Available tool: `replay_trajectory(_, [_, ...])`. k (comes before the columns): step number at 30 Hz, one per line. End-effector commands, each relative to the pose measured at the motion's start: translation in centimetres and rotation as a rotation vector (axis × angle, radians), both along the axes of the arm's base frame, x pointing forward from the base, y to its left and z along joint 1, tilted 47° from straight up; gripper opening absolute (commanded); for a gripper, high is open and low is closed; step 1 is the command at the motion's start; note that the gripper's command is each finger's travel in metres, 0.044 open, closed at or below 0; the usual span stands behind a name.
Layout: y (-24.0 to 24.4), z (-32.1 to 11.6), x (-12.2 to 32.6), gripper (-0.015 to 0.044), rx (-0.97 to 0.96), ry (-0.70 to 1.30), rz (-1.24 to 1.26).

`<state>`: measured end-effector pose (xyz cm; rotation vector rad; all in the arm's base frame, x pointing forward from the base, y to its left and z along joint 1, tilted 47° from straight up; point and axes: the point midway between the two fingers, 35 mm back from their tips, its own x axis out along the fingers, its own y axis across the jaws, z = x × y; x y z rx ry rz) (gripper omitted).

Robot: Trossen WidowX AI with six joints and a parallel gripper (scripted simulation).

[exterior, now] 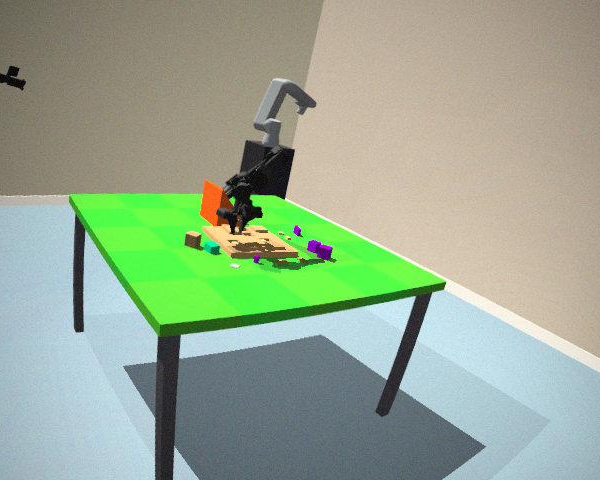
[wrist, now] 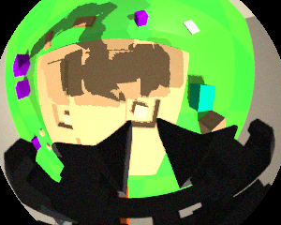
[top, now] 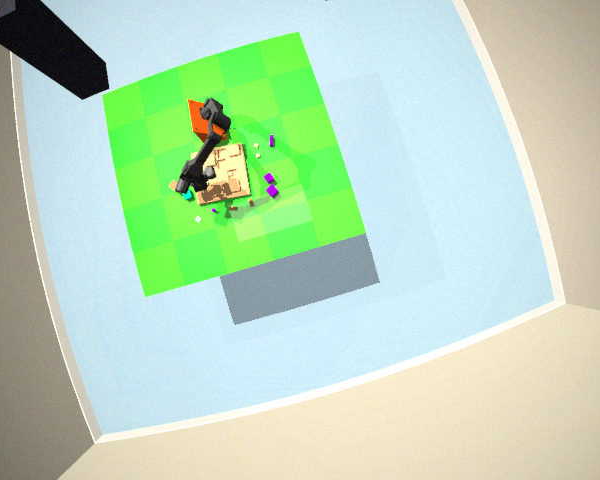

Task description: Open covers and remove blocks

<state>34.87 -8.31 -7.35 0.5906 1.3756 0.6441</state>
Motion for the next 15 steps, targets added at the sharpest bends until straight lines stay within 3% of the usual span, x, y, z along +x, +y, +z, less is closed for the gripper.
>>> replay_trajectory(1, [0.18,-0.28,-0.07,0.0144,0.009,0.037,-0.033])
replay_trajectory(15, [0.54,-0.54,-0.07,0.0144,0.024,0.175,-0.164])
